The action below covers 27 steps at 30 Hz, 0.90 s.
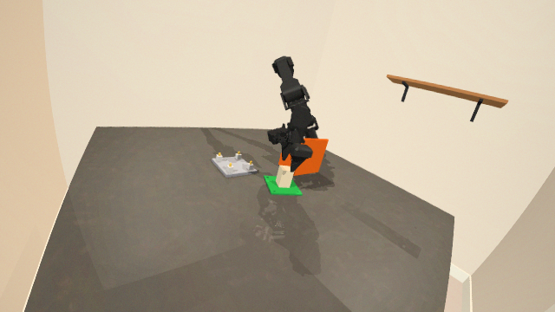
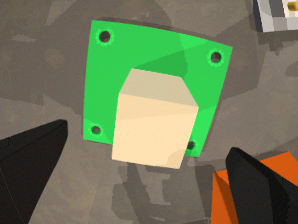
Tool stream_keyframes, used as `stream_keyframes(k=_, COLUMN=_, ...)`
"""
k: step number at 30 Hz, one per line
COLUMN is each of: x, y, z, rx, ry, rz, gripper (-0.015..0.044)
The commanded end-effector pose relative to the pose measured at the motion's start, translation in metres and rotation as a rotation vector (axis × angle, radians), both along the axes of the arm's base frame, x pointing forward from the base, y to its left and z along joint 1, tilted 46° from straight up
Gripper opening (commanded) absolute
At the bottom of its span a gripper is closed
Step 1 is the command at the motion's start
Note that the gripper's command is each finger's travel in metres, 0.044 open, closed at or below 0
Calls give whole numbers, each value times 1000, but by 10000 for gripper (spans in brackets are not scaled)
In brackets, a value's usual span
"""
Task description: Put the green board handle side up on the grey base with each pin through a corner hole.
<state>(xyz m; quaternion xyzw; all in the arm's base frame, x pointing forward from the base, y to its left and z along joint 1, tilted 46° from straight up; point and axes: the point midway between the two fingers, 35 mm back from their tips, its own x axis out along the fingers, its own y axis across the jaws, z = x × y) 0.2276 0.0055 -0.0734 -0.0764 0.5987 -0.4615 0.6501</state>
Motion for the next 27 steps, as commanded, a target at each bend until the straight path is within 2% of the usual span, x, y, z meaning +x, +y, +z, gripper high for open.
stream_keyframes(k=1, x=-1, y=-5, z=-5, rx=-4, ry=6, rz=5, gripper=440)
stream_keyframes(k=27, x=-8, y=-34, z=-34, rx=-6, ry=7, rz=5, gripper=440)
